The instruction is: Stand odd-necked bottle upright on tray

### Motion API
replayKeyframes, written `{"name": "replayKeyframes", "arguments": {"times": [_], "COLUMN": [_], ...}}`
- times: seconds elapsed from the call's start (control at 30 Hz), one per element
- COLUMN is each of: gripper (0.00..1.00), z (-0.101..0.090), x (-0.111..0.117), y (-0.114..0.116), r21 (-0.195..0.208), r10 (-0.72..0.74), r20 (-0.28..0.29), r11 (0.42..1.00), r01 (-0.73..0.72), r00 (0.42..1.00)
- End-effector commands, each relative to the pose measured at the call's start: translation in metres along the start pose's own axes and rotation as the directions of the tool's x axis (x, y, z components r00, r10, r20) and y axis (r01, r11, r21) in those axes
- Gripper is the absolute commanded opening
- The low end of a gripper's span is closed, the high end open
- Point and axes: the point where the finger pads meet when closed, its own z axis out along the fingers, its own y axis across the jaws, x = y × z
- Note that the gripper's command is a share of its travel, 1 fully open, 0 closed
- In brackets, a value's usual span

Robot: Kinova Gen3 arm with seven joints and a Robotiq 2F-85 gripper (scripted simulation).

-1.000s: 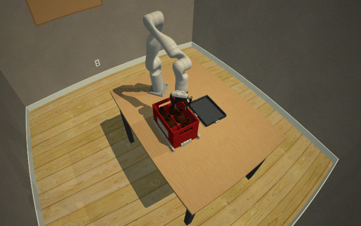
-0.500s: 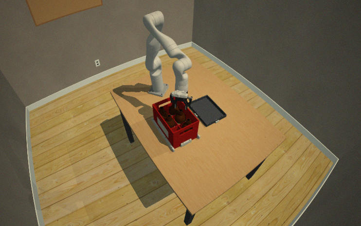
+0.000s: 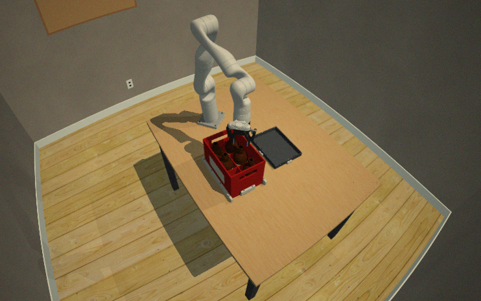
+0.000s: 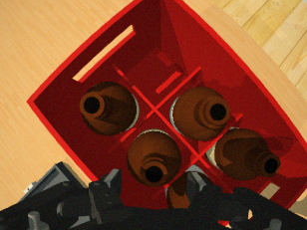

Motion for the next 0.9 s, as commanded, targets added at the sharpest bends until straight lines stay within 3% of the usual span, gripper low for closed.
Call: {"name": "replayKeyframes", "arguments": {"times": [0.0, 0.87], "gripper": [0.64, 0.64], "z": [0.0, 0.023], "x": [0.0, 0.0], "y": [0.0, 0.0], "r21": [0.001, 0.001], "r10": [0.0, 0.0], "r20": [0.0, 0.0], "r11": [1.0, 1.0], "r01": [0.0, 0.0], "r00": [1.0, 1.0]}}
